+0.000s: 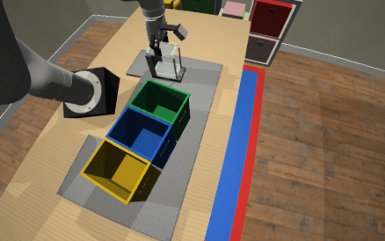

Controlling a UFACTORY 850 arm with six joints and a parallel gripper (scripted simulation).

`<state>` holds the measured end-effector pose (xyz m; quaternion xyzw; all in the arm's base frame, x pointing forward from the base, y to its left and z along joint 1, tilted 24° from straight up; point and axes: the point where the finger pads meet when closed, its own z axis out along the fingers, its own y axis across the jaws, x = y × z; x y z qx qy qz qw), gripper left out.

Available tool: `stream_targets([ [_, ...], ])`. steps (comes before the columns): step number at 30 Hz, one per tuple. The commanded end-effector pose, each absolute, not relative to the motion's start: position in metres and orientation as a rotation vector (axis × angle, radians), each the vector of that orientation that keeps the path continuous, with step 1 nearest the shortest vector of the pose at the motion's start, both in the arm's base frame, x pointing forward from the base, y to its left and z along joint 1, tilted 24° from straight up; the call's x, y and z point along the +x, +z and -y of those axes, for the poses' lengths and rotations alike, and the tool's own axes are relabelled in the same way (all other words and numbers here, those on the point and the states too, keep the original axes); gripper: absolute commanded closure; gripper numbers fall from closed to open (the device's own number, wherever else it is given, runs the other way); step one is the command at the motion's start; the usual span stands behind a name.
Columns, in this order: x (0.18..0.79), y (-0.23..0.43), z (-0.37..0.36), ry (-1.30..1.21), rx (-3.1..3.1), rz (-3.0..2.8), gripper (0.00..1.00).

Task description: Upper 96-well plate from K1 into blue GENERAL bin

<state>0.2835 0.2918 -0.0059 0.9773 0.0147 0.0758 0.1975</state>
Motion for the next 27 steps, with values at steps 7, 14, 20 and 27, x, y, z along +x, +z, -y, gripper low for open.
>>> stream_targets([
  [7, 0.281, 0.011, -0.3, 0.213, 2.737, -0.041, 1.0],
  [14, 0.28, 0.019, -0.303, 0.213, 2.737, -0.041, 1.0],
  [20, 0.278, 0.028, -0.307, 0.213, 2.737, -0.041, 1.0],
  [27, 0.277, 0.035, -0.31, 0.213, 2.737, -0.041, 1.0],
])
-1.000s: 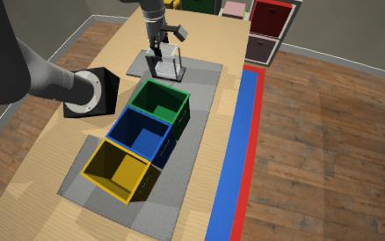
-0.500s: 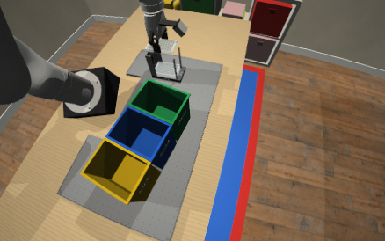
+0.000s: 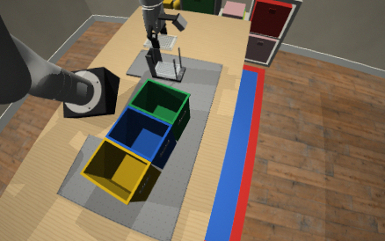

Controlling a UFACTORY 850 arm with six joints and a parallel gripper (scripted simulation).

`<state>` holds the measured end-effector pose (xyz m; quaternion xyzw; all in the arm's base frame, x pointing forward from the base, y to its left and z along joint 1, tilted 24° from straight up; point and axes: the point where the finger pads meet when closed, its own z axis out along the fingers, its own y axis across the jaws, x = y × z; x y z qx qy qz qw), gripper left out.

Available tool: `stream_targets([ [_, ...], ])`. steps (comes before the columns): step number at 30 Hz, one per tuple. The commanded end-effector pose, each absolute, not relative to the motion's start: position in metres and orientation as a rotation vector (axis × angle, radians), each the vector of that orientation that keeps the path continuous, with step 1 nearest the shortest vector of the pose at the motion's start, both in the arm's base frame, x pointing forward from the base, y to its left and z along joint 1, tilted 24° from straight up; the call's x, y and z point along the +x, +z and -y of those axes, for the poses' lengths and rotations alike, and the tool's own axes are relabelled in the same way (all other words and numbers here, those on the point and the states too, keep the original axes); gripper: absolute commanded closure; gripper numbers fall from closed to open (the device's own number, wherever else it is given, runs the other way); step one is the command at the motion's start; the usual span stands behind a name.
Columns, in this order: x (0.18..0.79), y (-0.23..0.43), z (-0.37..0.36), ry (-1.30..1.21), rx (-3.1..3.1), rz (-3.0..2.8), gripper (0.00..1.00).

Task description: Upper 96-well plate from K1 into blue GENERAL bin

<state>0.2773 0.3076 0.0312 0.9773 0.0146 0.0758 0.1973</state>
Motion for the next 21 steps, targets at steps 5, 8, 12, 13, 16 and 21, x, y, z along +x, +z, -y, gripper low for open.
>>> stream_targets([
  [5, 0.276, 0.043, -0.313, 0.213, 2.737, -0.041, 1.0],
  [8, 0.275, 0.048, -0.315, 0.213, 2.737, -0.041, 1.0],
  [12, 0.274, 0.054, -0.318, 0.213, 2.737, -0.041, 1.0],
  [13, 0.274, 0.055, -0.318, 0.213, 2.737, -0.041, 1.0],
  [16, 0.273, 0.057, -0.319, 0.213, 2.737, -0.041, 1.0],
  [21, 0.272, 0.064, -0.322, 0.213, 2.737, -0.041, 1.0],
])
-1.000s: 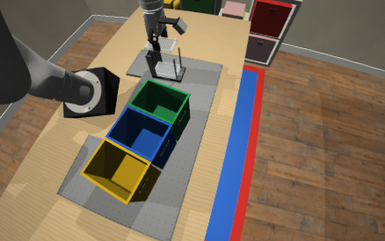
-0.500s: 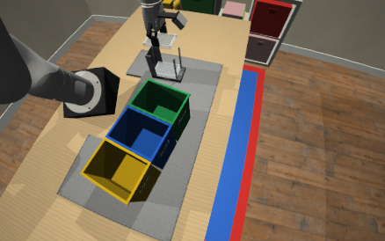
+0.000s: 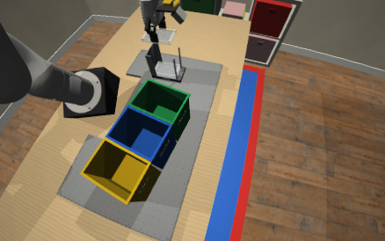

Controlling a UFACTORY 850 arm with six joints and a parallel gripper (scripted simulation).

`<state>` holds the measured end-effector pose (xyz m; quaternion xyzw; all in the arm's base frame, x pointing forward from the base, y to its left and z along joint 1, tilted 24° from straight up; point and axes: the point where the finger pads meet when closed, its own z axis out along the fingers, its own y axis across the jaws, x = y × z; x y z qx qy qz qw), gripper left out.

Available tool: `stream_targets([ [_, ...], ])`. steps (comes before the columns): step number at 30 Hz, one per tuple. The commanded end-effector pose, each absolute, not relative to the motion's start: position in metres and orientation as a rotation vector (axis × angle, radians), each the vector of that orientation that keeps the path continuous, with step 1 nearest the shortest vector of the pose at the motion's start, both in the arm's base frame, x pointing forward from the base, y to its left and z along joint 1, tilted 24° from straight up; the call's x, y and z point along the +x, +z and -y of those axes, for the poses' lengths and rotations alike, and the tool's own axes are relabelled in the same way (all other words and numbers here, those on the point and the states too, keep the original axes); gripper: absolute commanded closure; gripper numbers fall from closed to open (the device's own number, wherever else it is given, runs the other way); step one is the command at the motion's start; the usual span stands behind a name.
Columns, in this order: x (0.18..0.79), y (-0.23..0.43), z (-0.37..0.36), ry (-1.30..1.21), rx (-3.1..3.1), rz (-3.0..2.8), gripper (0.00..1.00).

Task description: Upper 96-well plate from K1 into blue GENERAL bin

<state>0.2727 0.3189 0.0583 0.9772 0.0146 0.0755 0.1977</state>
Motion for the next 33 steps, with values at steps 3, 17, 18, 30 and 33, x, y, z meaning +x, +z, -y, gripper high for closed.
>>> stream_targets([
  [3, 0.271, 0.069, -0.324, 0.213, 2.737, -0.041, 1.0],
  [17, 0.27, 0.075, -0.327, 0.213, 2.737, -0.041, 1.0],
  [18, 0.27, 0.075, -0.327, 0.213, 2.737, -0.041, 1.0],
  [30, 0.274, 0.083, -0.305, 0.265, 2.74, 0.219, 1.0],
  [33, 0.276, 0.087, -0.296, 0.265, 2.74, 0.219, 1.0],
])
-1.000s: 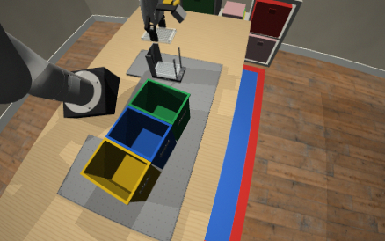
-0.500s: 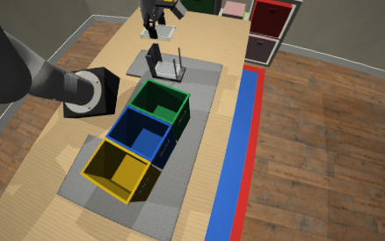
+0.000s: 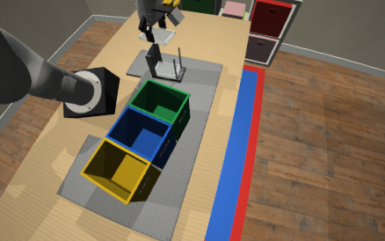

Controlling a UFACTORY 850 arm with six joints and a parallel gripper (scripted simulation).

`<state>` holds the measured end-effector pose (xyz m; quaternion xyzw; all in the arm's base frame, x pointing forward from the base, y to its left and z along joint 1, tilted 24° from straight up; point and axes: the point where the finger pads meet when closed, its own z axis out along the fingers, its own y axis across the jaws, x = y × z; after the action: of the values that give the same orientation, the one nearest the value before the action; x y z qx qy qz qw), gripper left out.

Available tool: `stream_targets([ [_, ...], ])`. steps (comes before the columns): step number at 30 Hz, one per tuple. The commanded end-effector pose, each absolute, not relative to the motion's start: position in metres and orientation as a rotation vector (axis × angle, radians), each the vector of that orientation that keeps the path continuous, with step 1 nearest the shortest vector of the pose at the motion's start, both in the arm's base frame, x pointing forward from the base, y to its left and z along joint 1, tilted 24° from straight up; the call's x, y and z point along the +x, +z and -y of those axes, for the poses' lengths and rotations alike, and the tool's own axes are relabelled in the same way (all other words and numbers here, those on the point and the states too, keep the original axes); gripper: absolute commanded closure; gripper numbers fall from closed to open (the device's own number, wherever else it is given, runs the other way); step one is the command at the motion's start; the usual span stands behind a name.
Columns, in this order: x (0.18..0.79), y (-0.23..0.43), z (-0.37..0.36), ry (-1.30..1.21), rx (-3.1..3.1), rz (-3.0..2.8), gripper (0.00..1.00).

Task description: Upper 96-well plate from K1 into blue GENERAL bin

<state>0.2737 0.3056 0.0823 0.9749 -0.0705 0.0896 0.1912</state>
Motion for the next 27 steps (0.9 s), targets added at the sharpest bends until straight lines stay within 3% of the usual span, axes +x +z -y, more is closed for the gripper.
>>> stream_targets([
  [1, 0.277, 0.088, -0.293, 0.265, 2.74, 0.219, 1.0],
  [27, 0.29, 0.118, -0.22, 0.265, 2.74, 0.219, 1.0],
])
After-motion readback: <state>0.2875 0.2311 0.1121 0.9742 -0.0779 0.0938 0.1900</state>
